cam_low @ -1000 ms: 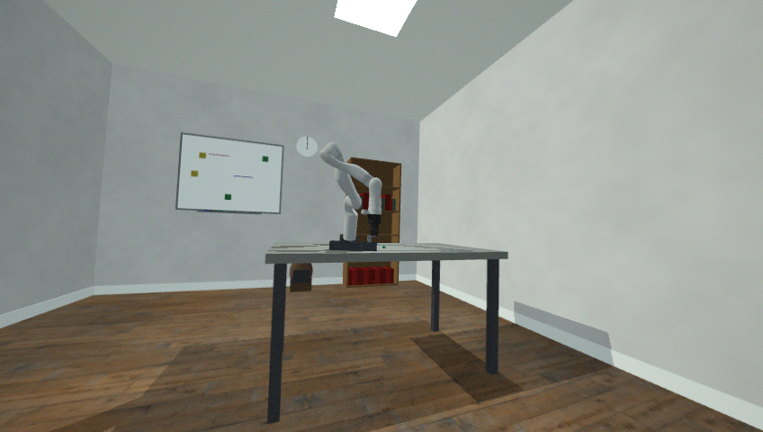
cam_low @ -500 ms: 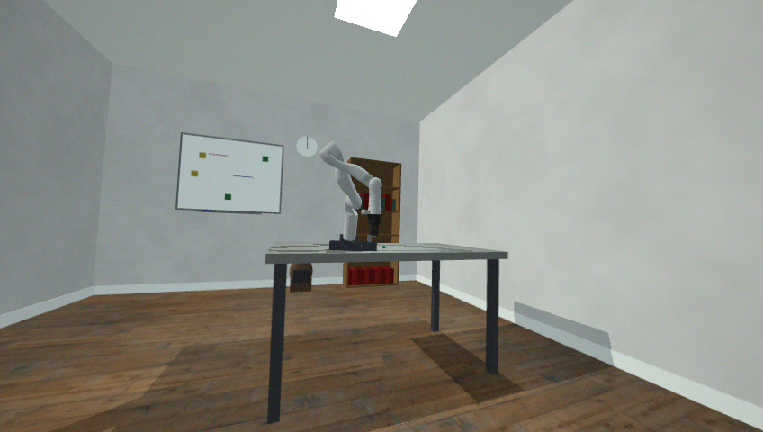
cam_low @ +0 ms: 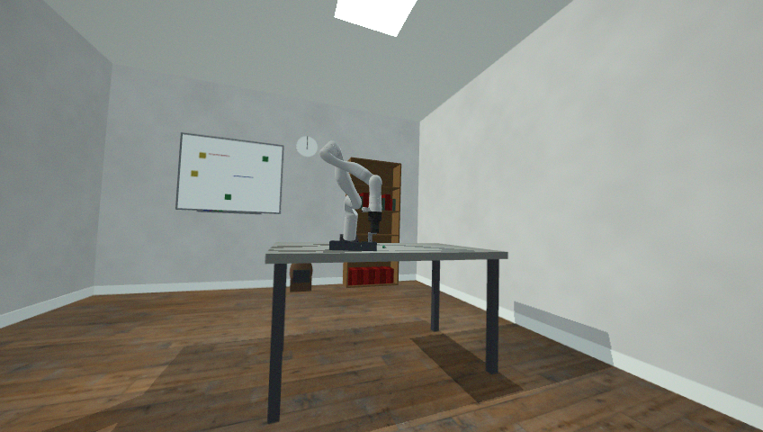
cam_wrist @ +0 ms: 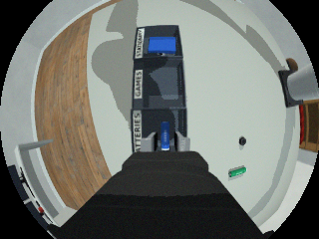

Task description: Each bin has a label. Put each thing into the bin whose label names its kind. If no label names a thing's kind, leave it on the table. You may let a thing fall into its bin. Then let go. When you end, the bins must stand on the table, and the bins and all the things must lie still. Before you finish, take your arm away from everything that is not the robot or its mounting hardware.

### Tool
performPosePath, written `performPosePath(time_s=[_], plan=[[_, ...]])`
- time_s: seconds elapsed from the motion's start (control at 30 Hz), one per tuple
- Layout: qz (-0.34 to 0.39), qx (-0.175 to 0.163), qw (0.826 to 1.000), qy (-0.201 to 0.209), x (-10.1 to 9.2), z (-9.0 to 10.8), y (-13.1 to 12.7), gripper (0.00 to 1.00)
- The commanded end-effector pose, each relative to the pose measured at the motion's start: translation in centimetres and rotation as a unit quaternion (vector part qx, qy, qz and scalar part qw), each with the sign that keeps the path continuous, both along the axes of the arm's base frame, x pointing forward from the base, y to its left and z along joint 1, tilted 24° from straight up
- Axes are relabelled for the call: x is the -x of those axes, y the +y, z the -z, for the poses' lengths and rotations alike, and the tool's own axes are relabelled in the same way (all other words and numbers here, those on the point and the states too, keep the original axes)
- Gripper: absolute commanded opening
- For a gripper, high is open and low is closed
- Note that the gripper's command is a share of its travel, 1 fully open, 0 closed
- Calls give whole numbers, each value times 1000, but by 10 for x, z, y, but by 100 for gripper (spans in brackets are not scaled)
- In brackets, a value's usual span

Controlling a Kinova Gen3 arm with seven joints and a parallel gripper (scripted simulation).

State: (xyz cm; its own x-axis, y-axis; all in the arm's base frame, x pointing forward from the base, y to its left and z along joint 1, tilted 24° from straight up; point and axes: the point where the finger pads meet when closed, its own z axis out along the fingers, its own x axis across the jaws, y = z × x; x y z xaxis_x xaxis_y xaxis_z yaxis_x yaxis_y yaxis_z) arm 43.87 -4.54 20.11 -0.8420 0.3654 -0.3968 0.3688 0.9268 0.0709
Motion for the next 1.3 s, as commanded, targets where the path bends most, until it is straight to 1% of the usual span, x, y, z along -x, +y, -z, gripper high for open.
performPosePath(time_s=[0.0, 0.33, 0.47, 0.5, 1.27], plan=[[3, 5, 1000, 1, 3, -7, -4, 60], [2, 5, 1000, 1, 7, -16, -3, 60], [2, 5, 1000, 1, 15, -34, -1, 60], [2, 5, 1000, 1, 15, -35, -1, 60], [3, 3, 1000, -1, 14, -34, 0, 60]])
